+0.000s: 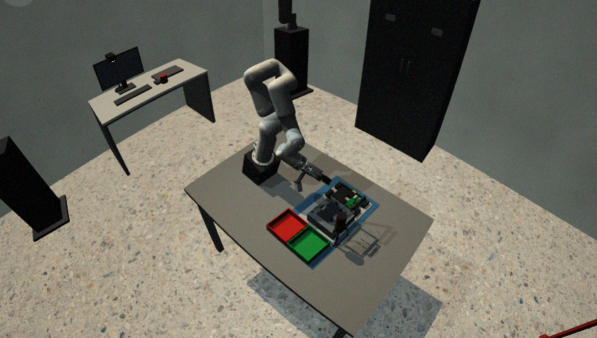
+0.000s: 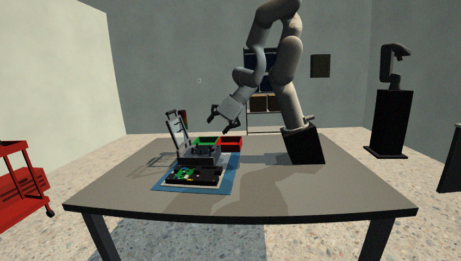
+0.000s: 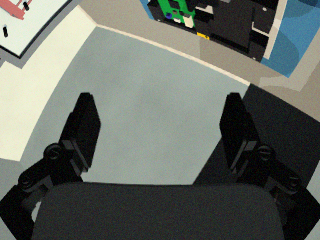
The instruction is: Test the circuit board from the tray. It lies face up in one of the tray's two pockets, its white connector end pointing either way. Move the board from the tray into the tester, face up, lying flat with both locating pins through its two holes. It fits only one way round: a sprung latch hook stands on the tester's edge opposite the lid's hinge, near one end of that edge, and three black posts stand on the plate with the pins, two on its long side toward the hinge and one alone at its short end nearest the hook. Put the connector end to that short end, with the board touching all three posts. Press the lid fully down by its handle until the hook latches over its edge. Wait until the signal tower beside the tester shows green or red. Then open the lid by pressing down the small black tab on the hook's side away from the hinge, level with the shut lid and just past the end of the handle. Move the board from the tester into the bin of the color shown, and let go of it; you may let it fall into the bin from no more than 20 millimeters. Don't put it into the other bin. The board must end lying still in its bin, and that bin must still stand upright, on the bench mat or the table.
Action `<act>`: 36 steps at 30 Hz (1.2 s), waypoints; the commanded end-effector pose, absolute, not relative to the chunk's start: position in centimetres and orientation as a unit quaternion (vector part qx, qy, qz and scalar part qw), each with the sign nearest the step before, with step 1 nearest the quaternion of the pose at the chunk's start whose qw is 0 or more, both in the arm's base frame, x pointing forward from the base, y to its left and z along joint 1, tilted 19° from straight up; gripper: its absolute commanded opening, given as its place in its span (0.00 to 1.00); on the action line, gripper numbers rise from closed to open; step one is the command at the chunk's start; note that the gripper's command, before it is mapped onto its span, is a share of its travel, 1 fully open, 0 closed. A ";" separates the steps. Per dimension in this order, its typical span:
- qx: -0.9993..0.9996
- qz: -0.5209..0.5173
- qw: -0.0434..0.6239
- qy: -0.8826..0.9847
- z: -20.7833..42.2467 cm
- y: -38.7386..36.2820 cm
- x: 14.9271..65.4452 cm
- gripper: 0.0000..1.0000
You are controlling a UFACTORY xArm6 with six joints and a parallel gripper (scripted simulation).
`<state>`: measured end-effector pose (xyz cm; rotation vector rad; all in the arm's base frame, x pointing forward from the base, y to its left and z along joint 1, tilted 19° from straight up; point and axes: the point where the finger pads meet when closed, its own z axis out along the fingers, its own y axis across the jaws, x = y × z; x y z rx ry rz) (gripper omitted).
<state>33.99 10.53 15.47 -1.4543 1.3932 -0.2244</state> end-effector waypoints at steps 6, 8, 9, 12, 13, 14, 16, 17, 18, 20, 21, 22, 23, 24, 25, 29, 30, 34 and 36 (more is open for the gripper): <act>-0.703 -0.104 0.527 0.466 18.1 13.8 35.3 1.00; -0.721 -0.106 0.525 0.440 18.6 14.5 35.5 1.00; -0.729 -0.108 0.524 0.427 18.8 14.9 35.6 1.00; -0.754 -0.111 0.520 0.387 19.5 15.9 35.7 1.00; -0.761 -0.113 0.518 0.373 19.7 16.2 35.8 1.00; -0.769 -0.114 0.517 0.360 19.9 16.5 35.8 1.00; -0.783 -0.116 0.513 0.332 20.4 17.1 35.9 1.00; -0.783 -0.116 0.513 0.332 20.4 17.1 35.9 1.00; -0.783 -0.116 0.513 0.332 20.4 17.1 35.9 1.00; -0.808 -0.121 0.504 0.281 21.1 18.3 35.9 1.00; -0.812 -0.122 0.502 0.270 21.2 18.5 35.9 1.00; -0.818 -0.123 0.500 0.257 21.4 18.8 35.9 1.00; -0.824 -0.124 0.497 0.242 21.6 19.1 35.9 1.00; -0.830 -0.125 0.494 0.228 21.8 19.4 35.9 1.00; -0.835 -0.126 0.491 0.213 22.0 19.6 35.9 1.00; -0.855 -0.130 0.477 0.156 22.6 20.7 35.8 1.00; -0.859 -0.132 0.474 0.141 22.8 21.0 35.8 1.00; -0.871 -0.134 0.462 0.098 23.2 21.7 35.7 1.00; -0.881 -0.137 0.449 0.055 23.6 22.3 35.6 1.00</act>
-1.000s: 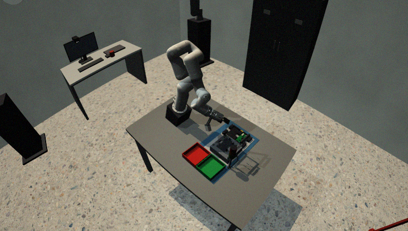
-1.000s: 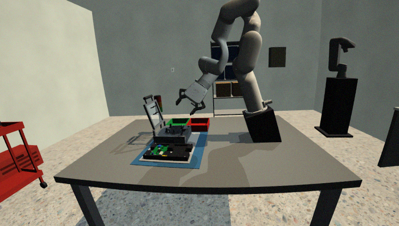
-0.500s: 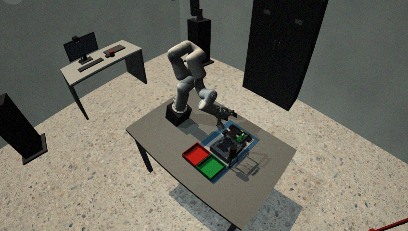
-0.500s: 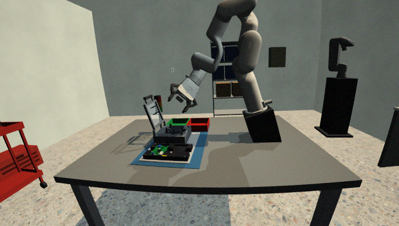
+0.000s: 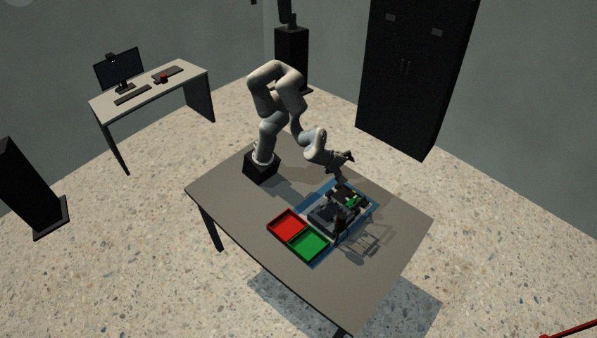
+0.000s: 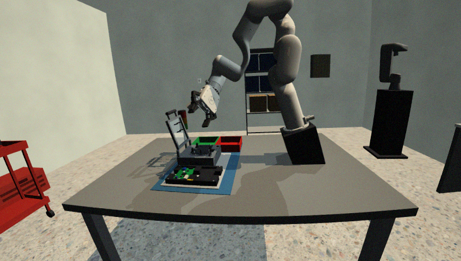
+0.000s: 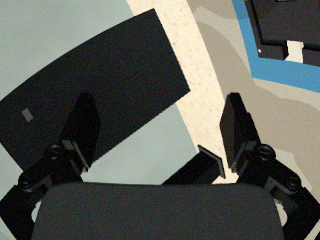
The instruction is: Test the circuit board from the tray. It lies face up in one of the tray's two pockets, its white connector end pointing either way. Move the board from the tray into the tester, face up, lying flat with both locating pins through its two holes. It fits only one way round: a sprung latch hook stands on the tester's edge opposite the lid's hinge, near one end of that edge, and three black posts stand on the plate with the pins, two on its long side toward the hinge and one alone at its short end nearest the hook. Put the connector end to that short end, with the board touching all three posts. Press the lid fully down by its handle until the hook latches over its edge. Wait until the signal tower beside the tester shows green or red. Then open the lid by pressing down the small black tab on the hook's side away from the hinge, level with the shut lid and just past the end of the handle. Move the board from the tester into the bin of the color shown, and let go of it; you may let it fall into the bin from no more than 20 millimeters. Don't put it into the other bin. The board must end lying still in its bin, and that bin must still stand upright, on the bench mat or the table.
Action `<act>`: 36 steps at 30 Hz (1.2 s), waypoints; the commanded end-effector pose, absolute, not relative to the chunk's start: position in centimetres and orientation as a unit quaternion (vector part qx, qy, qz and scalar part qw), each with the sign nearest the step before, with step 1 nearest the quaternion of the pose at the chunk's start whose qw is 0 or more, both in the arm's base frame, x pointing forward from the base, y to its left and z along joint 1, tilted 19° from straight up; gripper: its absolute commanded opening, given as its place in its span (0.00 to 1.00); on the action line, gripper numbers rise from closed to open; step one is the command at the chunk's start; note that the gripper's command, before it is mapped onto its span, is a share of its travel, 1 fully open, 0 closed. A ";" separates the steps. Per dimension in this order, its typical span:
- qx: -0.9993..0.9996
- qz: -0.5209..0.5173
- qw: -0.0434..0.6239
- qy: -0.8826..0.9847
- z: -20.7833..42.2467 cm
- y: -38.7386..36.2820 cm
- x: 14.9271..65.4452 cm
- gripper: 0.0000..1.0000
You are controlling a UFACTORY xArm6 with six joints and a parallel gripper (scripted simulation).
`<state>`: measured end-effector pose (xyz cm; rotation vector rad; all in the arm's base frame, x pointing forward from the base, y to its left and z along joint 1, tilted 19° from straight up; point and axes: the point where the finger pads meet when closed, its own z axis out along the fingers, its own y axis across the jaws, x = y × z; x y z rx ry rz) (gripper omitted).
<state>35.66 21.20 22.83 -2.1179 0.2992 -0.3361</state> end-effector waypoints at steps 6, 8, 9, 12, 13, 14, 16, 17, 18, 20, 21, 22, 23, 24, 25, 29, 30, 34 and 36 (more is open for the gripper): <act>-0.895 -0.142 0.422 -0.026 24.2 23.4 35.4 1.00; -0.899 -0.143 0.411 -0.055 24.4 23.7 35.4 1.00; -0.900 -0.144 0.405 -0.069 24.5 23.9 35.3 1.00; -0.903 -0.145 0.388 -0.113 24.8 24.3 35.2 1.00; -0.904 -0.146 0.382 -0.127 24.9 24.4 35.2 1.00; -0.904 -0.147 0.375 -0.142 25.0 24.6 35.2 1.00; -0.904 -0.147 0.375 -0.142 25.0 24.6 35.2 1.00; -0.904 -0.148 0.356 -0.183 25.2 24.9 35.1 1.00; -0.904 -0.148 0.351 -0.194 25.3 24.9 35.1 1.00; -0.903 -0.149 0.339 -0.218 25.4 25.1 35.1 1.00; -0.902 -0.149 0.332 -0.232 25.5 25.2 35.1 1.00; -0.901 -0.149 0.325 -0.246 25.6 25.2 35.1 1.00; -0.900 -0.150 0.317 -0.260 25.6 25.3 35.1 1.00; -0.898 -0.150 0.310 -0.274 25.7 25.4 35.1 1.00; -0.896 -0.150 0.302 -0.287 25.8 25.4 35.1 1.00; -0.888 -0.150 0.271 -0.340 26.1 25.5 35.3 1.00; -0.885 -0.150 0.263 -0.353 26.2 25.6 35.3 1.00; -0.873 -0.150 0.230 -0.403 26.5 25.6 35.5 1.00; -0.868 -0.150 0.216 -0.422 26.6 25.5 35.6 1.00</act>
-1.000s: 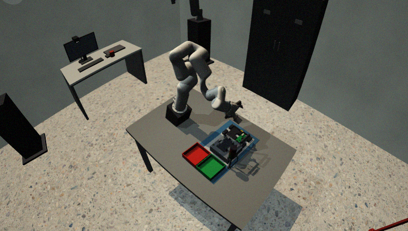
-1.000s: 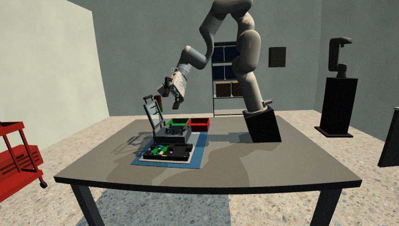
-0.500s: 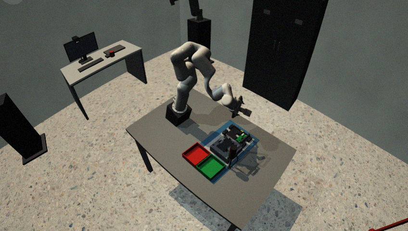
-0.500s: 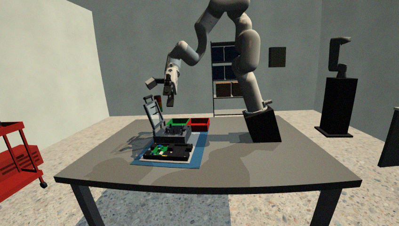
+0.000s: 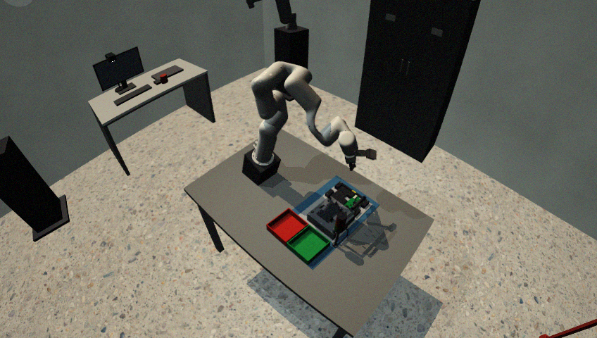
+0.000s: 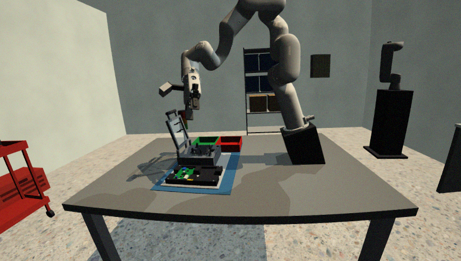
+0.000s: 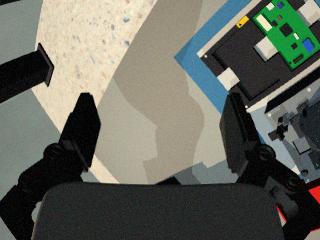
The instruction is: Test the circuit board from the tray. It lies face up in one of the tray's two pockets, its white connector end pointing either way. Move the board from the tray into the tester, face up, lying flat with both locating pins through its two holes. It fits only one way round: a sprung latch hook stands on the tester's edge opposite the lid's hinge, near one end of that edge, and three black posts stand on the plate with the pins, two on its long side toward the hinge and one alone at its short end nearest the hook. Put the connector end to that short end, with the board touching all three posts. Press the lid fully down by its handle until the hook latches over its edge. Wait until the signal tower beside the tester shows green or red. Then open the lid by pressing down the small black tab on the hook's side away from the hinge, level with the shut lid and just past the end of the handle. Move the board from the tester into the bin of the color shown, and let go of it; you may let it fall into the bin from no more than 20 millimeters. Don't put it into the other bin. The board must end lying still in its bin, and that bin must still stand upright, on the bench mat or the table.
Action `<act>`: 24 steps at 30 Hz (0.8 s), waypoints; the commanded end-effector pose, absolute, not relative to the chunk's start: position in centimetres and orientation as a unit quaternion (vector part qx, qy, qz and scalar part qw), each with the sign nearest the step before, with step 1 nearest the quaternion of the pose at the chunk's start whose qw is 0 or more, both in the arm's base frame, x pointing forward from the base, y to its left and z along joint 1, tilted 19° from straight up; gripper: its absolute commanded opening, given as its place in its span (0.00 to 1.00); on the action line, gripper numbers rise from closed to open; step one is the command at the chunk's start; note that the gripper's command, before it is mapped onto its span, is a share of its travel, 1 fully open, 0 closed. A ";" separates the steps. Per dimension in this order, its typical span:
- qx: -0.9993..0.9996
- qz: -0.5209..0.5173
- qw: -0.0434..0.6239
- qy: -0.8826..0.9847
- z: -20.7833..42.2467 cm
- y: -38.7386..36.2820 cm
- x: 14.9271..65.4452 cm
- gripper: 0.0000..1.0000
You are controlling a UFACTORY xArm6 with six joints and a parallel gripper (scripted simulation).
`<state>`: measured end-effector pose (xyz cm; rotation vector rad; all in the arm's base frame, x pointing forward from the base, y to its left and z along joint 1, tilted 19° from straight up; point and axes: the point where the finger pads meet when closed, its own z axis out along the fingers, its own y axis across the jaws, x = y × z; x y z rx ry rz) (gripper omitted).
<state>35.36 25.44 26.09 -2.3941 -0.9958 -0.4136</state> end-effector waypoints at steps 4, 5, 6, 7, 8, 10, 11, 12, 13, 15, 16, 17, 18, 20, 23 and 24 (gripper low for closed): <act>-0.852 -0.148 0.180 -0.470 27.0 25.4 36.0 1.00; -0.847 -0.148 0.171 -0.481 27.1 25.4 36.1 1.00; -0.842 -0.147 0.161 -0.493 27.3 25.4 36.3 1.00; -0.838 -0.147 0.151 -0.504 27.4 25.3 36.4 1.00; -0.833 -0.146 0.142 -0.515 27.5 25.3 36.5 1.00; -0.822 -0.145 0.122 -0.537 27.8 25.1 36.8 1.00; -0.817 -0.144 0.112 -0.547 27.9 25.1 37.0 1.00; -0.811 -0.143 0.102 -0.557 28.0 25.0 37.1 1.00; -0.811 -0.143 0.102 -0.557 28.0 25.0 37.1 1.00; -0.797 -0.141 0.076 -0.583 28.4 24.8 37.6 1.00; -0.790 -0.140 0.064 -0.594 28.6 24.7 37.8 1.00; -0.785 -0.139 0.056 -0.601 28.8 24.7 38.0 1.00; -0.779 -0.138 0.046 -0.610 28.9 24.6 38.1 1.00; -0.766 -0.136 0.025 -0.628 29.3 24.4 38.6 1.00; -0.745 -0.132 -0.008 -0.653 30.0 24.2 39.3 1.00; -0.738 -0.131 -0.019 -0.661 30.2 24.1 39.5 1.00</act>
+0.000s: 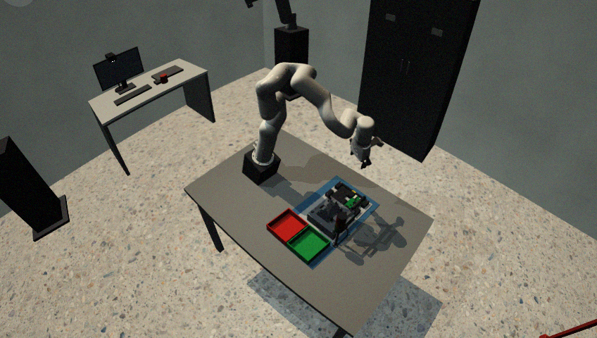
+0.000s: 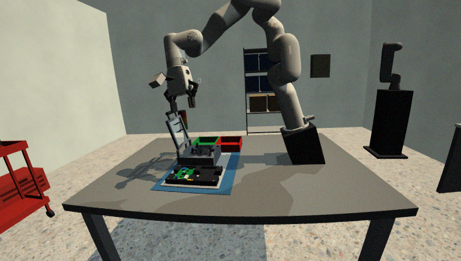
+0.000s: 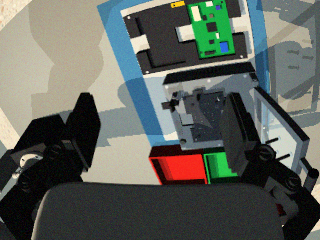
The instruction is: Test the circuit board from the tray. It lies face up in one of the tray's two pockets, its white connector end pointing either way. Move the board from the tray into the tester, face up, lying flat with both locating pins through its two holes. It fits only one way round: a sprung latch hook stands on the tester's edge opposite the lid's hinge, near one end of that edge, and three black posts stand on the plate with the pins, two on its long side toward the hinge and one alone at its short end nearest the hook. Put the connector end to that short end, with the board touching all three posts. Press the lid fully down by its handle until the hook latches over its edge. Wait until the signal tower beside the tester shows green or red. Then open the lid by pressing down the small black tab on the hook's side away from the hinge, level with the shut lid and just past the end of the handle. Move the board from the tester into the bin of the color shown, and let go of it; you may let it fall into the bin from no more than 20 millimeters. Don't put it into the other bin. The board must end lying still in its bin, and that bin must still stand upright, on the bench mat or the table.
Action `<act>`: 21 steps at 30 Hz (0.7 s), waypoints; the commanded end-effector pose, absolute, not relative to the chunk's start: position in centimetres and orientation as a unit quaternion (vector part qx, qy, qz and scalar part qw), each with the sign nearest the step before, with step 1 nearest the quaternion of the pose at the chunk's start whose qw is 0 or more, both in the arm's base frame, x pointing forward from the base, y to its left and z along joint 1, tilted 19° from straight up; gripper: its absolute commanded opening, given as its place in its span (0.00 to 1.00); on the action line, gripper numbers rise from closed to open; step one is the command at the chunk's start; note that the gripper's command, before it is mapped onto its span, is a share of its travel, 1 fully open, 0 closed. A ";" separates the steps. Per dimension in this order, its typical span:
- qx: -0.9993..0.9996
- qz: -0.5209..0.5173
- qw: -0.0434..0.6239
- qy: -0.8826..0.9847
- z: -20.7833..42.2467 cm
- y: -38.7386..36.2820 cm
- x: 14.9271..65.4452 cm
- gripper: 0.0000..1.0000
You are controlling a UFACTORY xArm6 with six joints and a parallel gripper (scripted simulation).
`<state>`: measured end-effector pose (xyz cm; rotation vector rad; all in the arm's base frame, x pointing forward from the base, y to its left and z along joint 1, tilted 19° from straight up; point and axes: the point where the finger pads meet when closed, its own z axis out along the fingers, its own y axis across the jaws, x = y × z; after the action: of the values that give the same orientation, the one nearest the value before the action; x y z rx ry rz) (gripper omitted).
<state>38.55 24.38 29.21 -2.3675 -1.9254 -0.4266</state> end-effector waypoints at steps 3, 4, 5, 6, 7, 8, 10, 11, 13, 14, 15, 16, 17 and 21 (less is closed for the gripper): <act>-0.717 -0.127 -0.053 -0.684 31.0 23.8 40.3 1.00; -0.709 -0.125 -0.064 -0.691 31.3 23.7 40.5 1.00; -0.702 -0.124 -0.075 -0.698 31.6 23.6 40.8 1.00; -0.702 -0.124 -0.075 -0.698 31.6 23.6 40.8 1.00; -0.702 -0.124 -0.075 -0.698 31.6 23.6 40.8 1.00; -0.695 -0.122 -0.085 -0.703 31.8 23.6 41.0 1.00; -0.686 -0.120 -0.099 -0.711 32.2 23.5 41.4 1.00; -0.683 -0.119 -0.104 -0.713 32.3 23.4 41.5 1.00; -0.679 -0.119 -0.109 -0.716 32.5 23.4 41.6 1.00; -0.679 -0.119 -0.110 -0.716 32.5 23.4 41.6 1.00; -0.678 -0.119 -0.110 -0.717 32.5 23.4 41.7 1.00; -0.678 -0.119 -0.110 -0.717 32.5 23.4 41.7 1.00; -0.678 -0.119 -0.110 -0.717 32.5 23.4 41.7 1.00; -0.678 -0.119 -0.110 -0.717 32.5 23.4 41.7 1.00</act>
<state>41.59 23.33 32.28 -2.2949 -2.4210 -0.3935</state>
